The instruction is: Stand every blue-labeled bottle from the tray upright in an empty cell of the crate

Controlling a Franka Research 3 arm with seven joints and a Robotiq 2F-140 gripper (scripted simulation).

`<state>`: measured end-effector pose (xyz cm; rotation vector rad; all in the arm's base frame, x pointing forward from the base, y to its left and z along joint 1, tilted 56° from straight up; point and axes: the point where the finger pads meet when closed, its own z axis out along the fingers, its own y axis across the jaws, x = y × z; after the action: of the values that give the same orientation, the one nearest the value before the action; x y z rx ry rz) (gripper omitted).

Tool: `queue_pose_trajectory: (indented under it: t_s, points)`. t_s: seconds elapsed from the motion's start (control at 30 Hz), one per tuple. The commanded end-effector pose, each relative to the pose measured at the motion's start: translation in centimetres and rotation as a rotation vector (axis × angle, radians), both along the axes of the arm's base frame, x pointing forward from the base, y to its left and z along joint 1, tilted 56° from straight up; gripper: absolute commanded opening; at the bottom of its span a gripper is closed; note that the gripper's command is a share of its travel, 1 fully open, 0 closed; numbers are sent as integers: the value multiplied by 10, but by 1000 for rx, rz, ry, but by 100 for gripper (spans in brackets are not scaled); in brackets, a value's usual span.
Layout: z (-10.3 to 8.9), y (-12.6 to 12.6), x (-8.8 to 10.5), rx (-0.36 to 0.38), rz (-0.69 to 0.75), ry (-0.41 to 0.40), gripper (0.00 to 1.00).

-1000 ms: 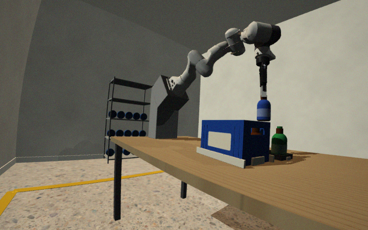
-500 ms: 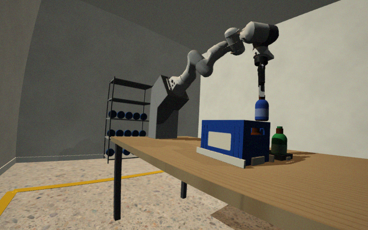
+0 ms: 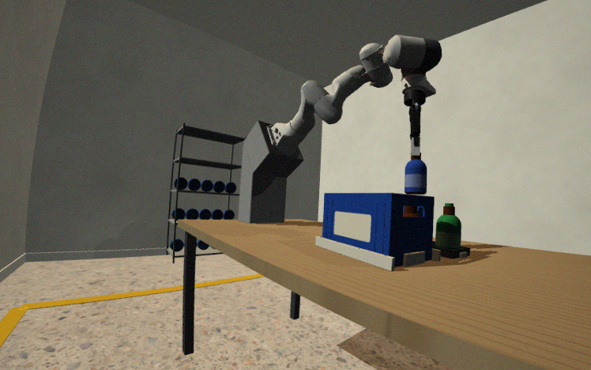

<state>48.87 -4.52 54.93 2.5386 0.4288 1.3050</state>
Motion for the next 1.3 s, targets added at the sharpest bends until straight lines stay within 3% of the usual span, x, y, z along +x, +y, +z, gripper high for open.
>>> queue_pose_trajectory:
  t_s: [0.0,1.27]
  points:
    - [-1,-4,-3,-27,13,-5,0]
    - [-46,-53,-39,-27,13,-5,0]
